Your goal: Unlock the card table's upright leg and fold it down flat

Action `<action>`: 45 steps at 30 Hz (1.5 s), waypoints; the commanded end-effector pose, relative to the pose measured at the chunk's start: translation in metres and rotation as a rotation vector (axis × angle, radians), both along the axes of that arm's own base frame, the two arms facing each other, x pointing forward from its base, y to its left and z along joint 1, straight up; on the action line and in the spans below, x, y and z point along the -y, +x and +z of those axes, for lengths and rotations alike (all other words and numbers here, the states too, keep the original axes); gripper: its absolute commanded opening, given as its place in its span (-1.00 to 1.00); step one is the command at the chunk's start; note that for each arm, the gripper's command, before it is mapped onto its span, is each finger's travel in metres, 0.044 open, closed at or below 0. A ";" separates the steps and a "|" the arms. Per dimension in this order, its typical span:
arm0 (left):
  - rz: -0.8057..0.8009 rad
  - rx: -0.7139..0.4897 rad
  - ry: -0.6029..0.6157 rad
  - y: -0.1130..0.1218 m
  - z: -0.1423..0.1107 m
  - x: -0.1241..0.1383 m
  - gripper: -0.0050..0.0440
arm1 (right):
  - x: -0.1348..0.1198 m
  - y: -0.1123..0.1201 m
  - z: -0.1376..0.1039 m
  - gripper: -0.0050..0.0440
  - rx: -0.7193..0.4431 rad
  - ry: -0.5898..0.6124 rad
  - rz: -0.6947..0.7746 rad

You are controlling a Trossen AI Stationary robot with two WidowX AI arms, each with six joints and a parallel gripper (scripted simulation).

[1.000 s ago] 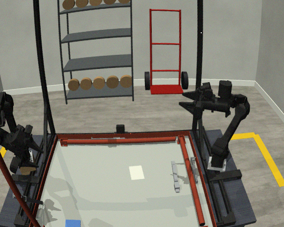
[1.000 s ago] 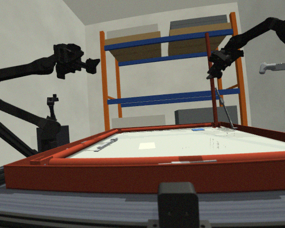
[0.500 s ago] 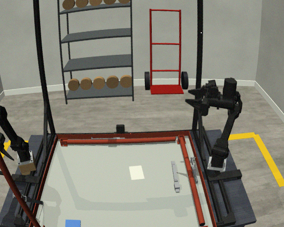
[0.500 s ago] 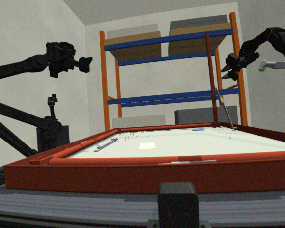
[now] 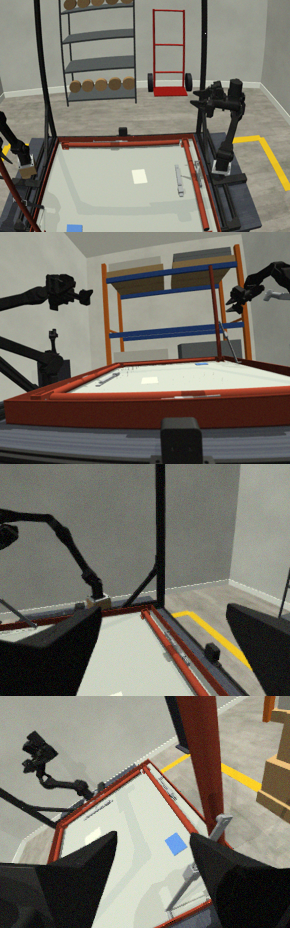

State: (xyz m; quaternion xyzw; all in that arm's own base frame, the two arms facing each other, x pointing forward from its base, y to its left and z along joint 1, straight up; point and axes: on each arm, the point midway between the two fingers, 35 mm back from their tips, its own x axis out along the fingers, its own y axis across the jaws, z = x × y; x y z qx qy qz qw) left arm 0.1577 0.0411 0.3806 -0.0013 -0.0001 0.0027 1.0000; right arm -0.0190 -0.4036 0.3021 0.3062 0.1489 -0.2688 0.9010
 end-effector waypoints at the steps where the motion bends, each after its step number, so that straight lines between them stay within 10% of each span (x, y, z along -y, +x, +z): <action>1: -0.005 0.000 0.003 0.000 0.000 0.001 0.84 | 0.002 -0.001 -0.002 0.39 0.003 0.003 0.002; 9: -0.005 0.000 0.003 0.000 0.000 0.001 0.84 | 0.004 -0.004 -0.012 0.39 0.000 0.012 0.001; 18: -0.005 0.000 0.003 0.000 0.000 0.001 0.84 | 0.000 -0.026 -0.132 0.39 -0.022 0.133 0.002; 45: -0.005 0.000 0.003 0.000 0.000 0.001 0.84 | 0.002 -0.006 -0.152 0.39 -0.046 0.219 -0.019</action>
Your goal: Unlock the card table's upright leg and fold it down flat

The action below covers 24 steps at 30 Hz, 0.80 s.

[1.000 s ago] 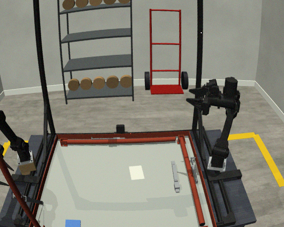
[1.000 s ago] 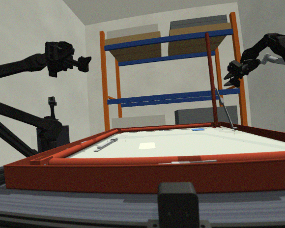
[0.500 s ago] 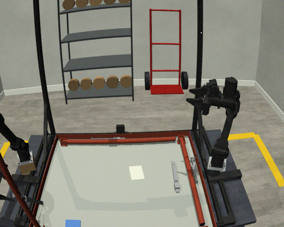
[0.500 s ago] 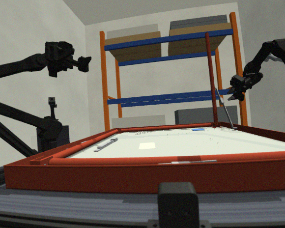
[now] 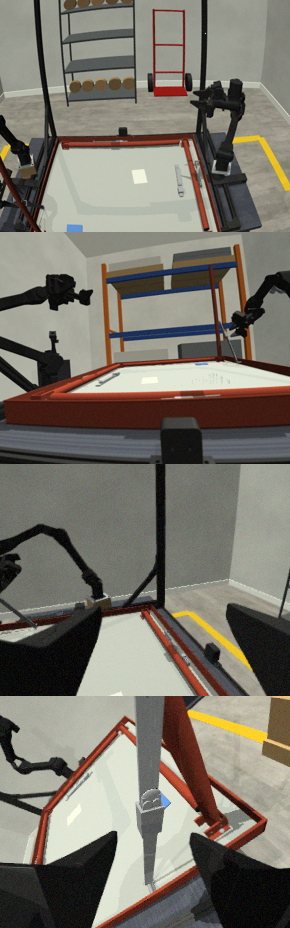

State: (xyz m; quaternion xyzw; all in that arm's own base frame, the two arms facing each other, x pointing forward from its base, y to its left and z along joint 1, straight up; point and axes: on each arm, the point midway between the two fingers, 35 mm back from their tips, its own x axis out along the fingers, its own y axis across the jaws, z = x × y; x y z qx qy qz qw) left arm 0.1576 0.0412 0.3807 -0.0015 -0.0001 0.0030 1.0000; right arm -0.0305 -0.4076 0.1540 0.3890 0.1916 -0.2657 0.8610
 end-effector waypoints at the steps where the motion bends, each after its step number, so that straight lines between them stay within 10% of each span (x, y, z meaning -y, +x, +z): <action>1: -0.006 0.000 0.003 0.000 0.000 0.001 0.84 | -0.002 0.007 -0.005 0.39 -0.005 0.026 -0.006; 24: -0.006 0.000 0.003 0.000 0.000 0.001 0.84 | 0.004 0.033 -0.025 0.39 -0.035 0.095 -0.042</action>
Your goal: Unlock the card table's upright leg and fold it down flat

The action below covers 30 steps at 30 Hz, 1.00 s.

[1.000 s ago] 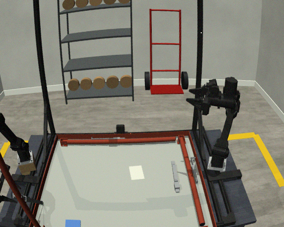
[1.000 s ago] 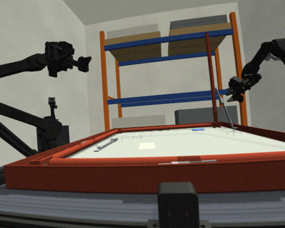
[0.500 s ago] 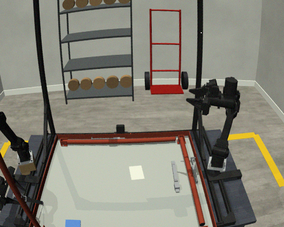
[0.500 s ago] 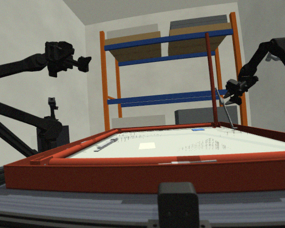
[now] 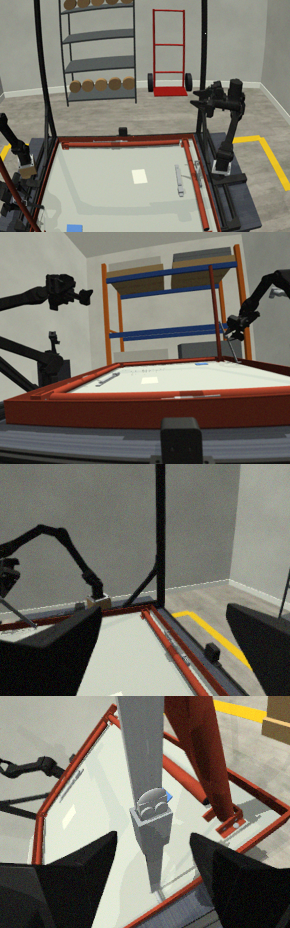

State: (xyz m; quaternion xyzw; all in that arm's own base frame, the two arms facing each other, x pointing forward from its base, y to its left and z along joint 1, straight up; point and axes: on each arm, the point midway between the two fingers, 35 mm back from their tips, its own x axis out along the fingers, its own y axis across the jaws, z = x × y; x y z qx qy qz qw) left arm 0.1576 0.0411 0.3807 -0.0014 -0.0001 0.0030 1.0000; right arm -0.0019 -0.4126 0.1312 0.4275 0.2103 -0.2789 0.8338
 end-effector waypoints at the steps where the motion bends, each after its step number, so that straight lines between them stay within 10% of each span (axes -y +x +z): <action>1: -0.006 0.000 0.003 0.000 0.000 0.001 0.84 | -0.001 0.004 -0.002 0.39 -0.003 0.002 -0.004; 25: -0.006 0.000 0.003 0.000 0.000 0.001 0.84 | 0.018 0.025 -0.007 0.39 0.053 -0.155 0.053; 30: -0.006 0.000 0.003 0.000 0.000 0.001 0.84 | 0.018 0.025 -0.007 -0.10 0.053 -0.155 0.053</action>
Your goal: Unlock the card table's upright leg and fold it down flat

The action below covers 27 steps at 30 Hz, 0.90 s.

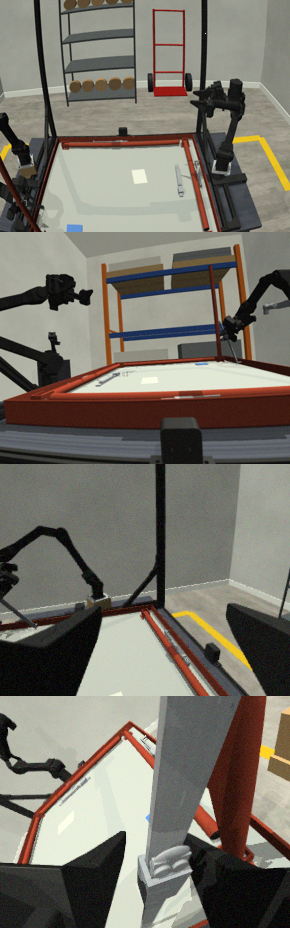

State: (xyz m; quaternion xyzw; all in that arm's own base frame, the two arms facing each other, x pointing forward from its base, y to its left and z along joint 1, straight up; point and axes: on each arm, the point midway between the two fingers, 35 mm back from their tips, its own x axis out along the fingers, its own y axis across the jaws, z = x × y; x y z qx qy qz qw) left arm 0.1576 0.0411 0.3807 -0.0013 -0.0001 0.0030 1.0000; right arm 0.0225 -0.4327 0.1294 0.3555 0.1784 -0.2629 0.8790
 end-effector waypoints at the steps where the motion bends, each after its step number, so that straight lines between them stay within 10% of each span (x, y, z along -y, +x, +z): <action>1: -0.006 0.000 0.003 0.000 0.000 0.001 0.84 | -0.002 0.001 -0.005 -0.20 0.007 0.015 -0.001; 27: -0.006 0.000 0.003 0.000 0.000 0.001 0.84 | -0.008 0.003 -0.014 -0.80 0.007 0.015 -0.001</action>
